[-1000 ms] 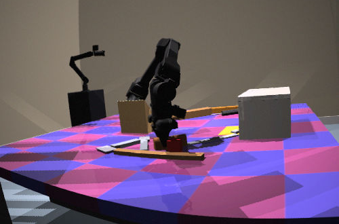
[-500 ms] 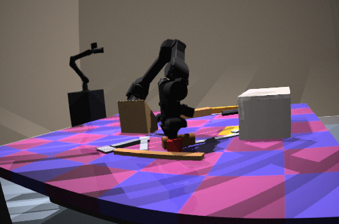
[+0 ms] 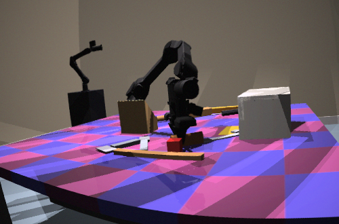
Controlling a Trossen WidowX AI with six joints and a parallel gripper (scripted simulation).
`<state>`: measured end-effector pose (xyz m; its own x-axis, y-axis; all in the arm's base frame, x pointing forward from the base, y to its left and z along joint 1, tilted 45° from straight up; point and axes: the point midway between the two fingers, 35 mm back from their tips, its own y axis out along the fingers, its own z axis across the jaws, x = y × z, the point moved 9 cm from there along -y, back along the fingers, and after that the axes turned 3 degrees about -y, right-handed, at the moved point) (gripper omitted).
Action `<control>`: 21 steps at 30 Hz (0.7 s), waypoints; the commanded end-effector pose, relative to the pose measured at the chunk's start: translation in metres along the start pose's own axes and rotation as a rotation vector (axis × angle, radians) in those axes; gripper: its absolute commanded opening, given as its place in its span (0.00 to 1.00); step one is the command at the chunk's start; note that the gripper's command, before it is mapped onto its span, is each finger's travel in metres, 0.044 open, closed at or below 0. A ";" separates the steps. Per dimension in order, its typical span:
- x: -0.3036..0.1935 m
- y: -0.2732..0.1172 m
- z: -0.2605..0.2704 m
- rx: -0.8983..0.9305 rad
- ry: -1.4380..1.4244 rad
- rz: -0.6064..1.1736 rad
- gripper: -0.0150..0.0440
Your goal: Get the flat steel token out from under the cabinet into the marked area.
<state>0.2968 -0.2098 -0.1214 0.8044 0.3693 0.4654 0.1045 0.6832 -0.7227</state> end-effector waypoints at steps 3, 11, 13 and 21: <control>0.017 0.000 -0.001 0.000 -0.006 -0.002 0.25; 0.033 0.000 -0.001 0.000 -0.006 -0.003 0.25; 0.034 0.000 -0.001 0.000 -0.006 -0.003 0.25; 0.034 0.001 0.003 0.001 -0.006 -0.003 0.25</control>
<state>0.3226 -0.1979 -0.1065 0.8003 0.3719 0.4703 0.1067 0.6835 -0.7221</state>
